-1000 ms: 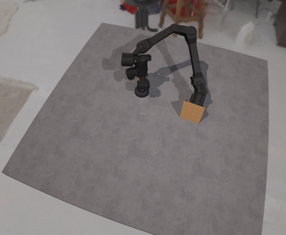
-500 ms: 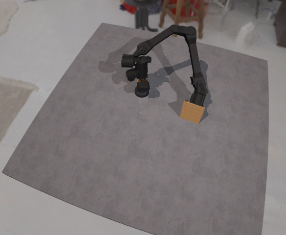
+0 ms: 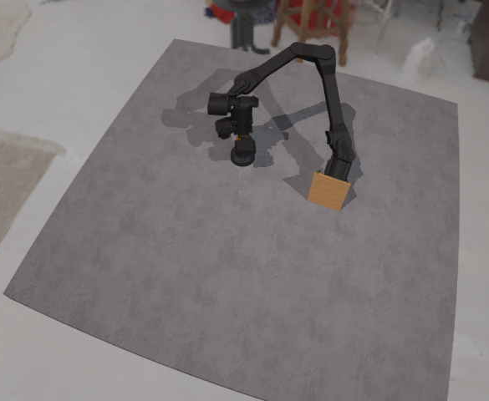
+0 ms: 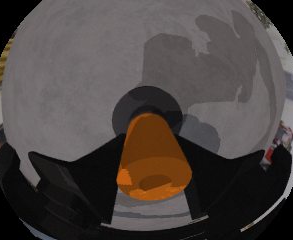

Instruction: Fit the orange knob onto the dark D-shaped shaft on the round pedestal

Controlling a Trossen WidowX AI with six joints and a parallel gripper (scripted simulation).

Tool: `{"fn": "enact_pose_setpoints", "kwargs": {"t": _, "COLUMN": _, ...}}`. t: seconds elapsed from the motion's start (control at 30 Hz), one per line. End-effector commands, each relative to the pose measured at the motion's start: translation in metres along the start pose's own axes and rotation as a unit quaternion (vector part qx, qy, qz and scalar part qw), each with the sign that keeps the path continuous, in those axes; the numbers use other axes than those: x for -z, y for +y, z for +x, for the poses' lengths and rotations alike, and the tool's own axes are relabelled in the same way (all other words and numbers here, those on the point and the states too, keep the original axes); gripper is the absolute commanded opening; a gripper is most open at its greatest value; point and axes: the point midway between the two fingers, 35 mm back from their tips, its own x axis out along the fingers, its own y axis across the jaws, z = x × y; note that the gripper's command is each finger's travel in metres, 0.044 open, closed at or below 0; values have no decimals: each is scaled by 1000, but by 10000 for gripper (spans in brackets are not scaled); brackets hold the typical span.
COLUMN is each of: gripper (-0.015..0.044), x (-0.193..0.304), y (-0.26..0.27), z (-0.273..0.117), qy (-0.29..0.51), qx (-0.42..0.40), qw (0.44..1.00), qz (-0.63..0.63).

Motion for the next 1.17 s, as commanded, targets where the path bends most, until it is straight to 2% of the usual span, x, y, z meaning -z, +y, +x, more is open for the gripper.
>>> {"fn": "enact_pose_setpoints", "kwargs": {"t": 0.0, "gripper": 210, "x": 0, "y": 0, "z": 0, "qy": 0, "qx": 0, "qw": 1000, "qz": 0}}
{"fn": "enact_pose_setpoints", "kwargs": {"t": 0.3, "gripper": 440, "x": 0, "y": 0, "z": 0, "qy": 0, "qx": 0, "qw": 1000, "qz": 0}}
{"fn": "enact_pose_setpoints", "kwargs": {"t": 0.63, "gripper": 440, "x": -1, "y": 0, "z": -3, "qy": 0, "qx": 0, "qw": 1000, "qz": 0}}
{"fn": "enact_pose_setpoints", "kwargs": {"t": 0.87, "gripper": 440, "x": -1, "y": 1, "z": -93, "qy": -1, "qx": -2, "qw": 1000, "qz": 0}}
{"fn": "enact_pose_setpoints", "kwargs": {"t": 1.13, "gripper": 440, "x": -4, "y": -1, "z": -96, "qy": -1, "qx": -2, "qw": 1000, "qz": 0}}
